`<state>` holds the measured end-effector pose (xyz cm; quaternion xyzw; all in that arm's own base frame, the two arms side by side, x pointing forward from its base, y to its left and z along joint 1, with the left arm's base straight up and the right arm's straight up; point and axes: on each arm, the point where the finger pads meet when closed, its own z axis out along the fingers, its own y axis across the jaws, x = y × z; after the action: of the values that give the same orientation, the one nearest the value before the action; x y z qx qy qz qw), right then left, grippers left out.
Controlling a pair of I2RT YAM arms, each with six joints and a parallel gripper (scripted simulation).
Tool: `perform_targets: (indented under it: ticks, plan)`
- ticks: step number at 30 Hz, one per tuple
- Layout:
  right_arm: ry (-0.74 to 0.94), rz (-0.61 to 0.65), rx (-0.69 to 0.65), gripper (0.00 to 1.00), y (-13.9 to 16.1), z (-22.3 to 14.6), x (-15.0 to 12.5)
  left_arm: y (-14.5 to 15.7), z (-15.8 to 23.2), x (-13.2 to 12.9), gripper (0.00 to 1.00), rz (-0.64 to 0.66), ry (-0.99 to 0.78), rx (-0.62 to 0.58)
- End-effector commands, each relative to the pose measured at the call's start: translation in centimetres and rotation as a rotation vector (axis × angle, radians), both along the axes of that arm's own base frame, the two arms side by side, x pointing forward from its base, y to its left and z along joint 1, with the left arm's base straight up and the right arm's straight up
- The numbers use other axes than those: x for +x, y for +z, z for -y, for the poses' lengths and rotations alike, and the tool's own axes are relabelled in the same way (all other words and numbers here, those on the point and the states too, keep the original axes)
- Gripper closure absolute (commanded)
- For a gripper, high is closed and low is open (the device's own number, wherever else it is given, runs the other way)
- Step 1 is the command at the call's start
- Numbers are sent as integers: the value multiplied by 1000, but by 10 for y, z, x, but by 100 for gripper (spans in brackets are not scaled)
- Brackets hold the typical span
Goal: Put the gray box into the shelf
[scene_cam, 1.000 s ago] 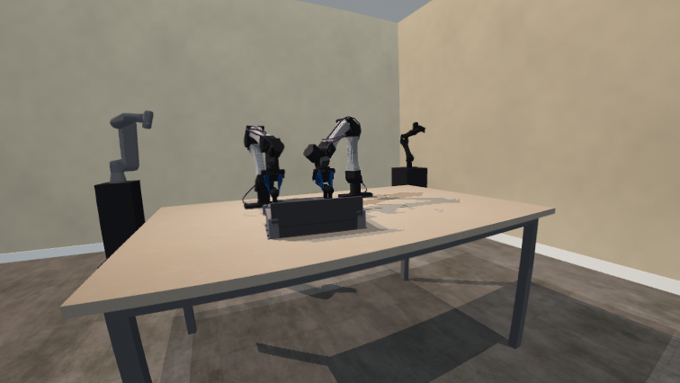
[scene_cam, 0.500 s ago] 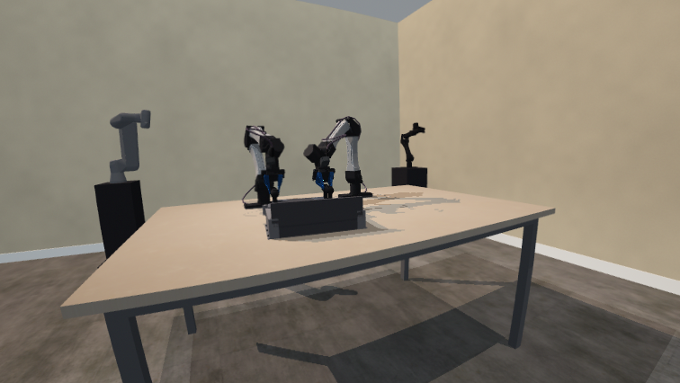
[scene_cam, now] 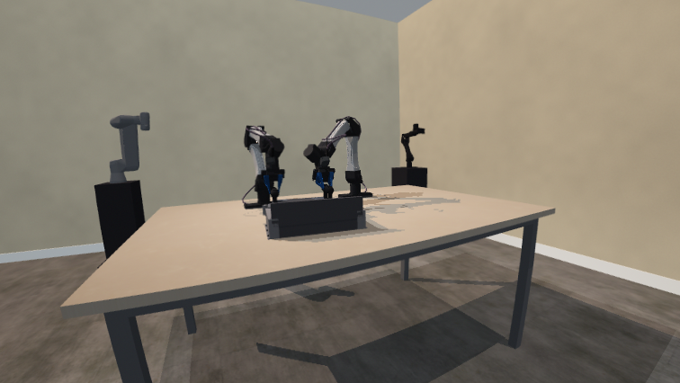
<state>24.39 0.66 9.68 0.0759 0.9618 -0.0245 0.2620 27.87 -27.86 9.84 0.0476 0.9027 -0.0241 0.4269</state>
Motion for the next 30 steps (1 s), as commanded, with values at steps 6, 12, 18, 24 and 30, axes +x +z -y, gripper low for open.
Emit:
perform_targets:
  ticks: [6, 12, 18, 24, 30]
  plan:
    - [7, 3, 9, 70, 21, -2, 2, 19, 4, 0, 71, -1, -6, -7]
    - [13, 16, 9, 70, 33, -2, 4, 31, 3, 1, 71, 10, 1, -11]
    - [18, 30, 8, 70, 38, -2, 7, 36, 3, 2, 71, 21, 6, -13]
    - [26, 54, 9, 70, 44, -3, 11, 44, 2, 5, 71, 43, 14, -15]
    - [33, 77, 10, 70, 50, -4, 16, 51, 0, 7, 71, 64, 21, -17]
